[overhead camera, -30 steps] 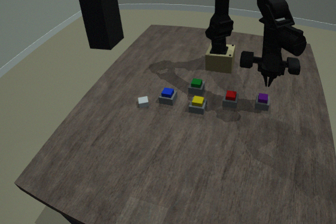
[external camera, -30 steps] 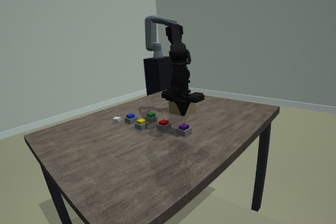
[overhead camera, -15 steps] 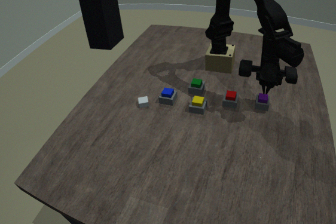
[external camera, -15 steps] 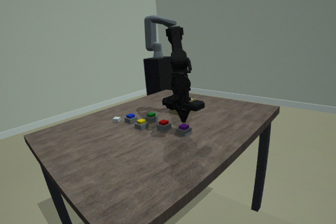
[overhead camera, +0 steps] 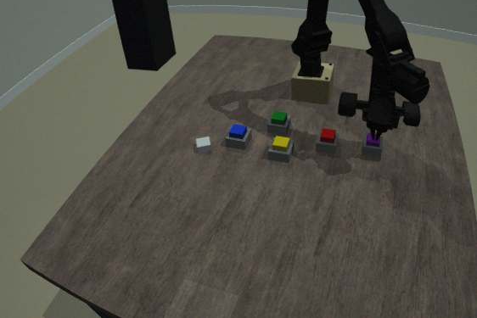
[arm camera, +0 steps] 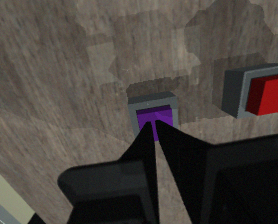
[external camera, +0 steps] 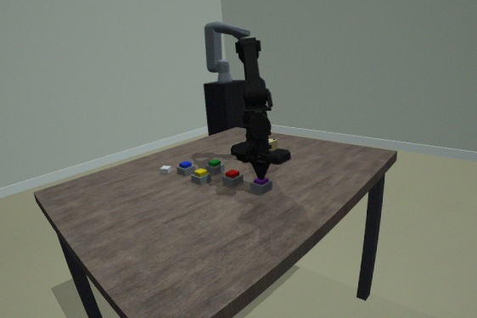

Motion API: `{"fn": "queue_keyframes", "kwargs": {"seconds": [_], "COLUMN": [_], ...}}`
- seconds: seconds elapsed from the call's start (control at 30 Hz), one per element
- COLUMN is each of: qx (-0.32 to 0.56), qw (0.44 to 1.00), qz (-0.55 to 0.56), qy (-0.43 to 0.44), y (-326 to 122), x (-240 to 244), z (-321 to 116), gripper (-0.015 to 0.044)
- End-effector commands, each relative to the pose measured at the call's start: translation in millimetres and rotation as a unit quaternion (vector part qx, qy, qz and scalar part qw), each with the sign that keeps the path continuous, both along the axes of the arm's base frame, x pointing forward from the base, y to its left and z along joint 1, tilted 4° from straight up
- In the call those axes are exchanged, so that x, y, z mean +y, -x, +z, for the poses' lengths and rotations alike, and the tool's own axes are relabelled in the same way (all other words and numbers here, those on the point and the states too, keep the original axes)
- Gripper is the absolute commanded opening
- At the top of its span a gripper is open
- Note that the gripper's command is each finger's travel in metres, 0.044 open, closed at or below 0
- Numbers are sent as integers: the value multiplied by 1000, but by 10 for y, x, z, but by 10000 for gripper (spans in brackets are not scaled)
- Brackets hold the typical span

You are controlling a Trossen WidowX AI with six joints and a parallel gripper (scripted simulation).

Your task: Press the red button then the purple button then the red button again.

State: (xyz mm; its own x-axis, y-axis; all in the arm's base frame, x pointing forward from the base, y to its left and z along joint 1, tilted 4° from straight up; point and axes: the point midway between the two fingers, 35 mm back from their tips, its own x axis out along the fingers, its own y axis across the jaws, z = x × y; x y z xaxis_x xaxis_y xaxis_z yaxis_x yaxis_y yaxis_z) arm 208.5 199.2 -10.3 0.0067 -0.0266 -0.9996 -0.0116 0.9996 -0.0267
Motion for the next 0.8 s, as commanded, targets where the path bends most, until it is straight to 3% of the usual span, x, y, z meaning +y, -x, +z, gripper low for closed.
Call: {"fn": "queue_keyframes", "kwargs": {"seconds": [0.0,0.77], "qx": [5,2], "qw": [1000,1000], "qz": [-1,0], "qy": [4,2], "y": [25,8], "x": [-24,-7], "z": [-39,7], "gripper": [20,20]}}
